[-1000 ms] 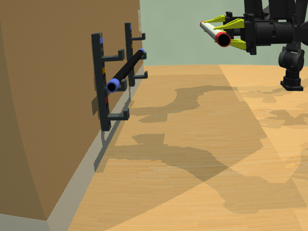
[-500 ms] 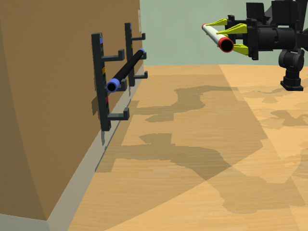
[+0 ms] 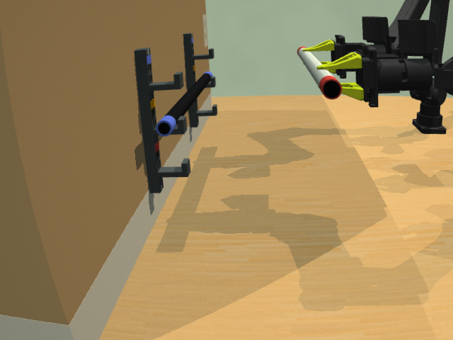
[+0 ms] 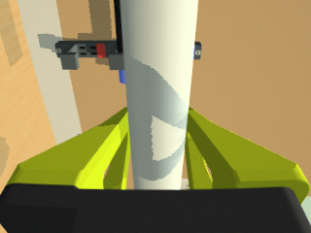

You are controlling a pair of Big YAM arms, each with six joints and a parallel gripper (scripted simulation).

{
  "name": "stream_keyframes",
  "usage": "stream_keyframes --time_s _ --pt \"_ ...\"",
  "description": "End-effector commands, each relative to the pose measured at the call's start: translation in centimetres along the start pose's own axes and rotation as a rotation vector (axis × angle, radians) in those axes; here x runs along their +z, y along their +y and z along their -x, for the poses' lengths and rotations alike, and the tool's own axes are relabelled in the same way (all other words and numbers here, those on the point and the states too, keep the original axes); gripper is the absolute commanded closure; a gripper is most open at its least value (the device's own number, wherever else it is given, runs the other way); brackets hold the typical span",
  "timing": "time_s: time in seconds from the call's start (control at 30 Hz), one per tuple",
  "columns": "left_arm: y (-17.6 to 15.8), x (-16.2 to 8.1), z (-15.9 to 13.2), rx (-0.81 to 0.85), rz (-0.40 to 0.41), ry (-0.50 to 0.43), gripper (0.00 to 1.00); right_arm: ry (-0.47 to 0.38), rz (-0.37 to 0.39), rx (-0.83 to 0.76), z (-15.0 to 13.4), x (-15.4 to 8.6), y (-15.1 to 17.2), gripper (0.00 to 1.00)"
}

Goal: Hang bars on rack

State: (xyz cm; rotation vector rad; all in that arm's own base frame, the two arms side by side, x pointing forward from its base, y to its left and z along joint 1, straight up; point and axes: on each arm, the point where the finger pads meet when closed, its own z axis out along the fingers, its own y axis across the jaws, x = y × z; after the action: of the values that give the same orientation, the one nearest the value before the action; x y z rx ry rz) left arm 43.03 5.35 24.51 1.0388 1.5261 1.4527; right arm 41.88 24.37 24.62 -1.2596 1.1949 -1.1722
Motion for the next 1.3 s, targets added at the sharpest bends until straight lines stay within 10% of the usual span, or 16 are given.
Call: stream_keyframes --time_s 0.0,1.27 --pt "2.5 0.8 -0.4 -0.009 0.072 0.016 1.00 0.020 -0.083 0.051 -0.3 0.8 -3.5 1.00" --pt "-3.8 1.7 -0.6 -0.009 0.072 0.016 1.00 0.020 -0.083 0.051 0.1 1.5 3.0 1.00"
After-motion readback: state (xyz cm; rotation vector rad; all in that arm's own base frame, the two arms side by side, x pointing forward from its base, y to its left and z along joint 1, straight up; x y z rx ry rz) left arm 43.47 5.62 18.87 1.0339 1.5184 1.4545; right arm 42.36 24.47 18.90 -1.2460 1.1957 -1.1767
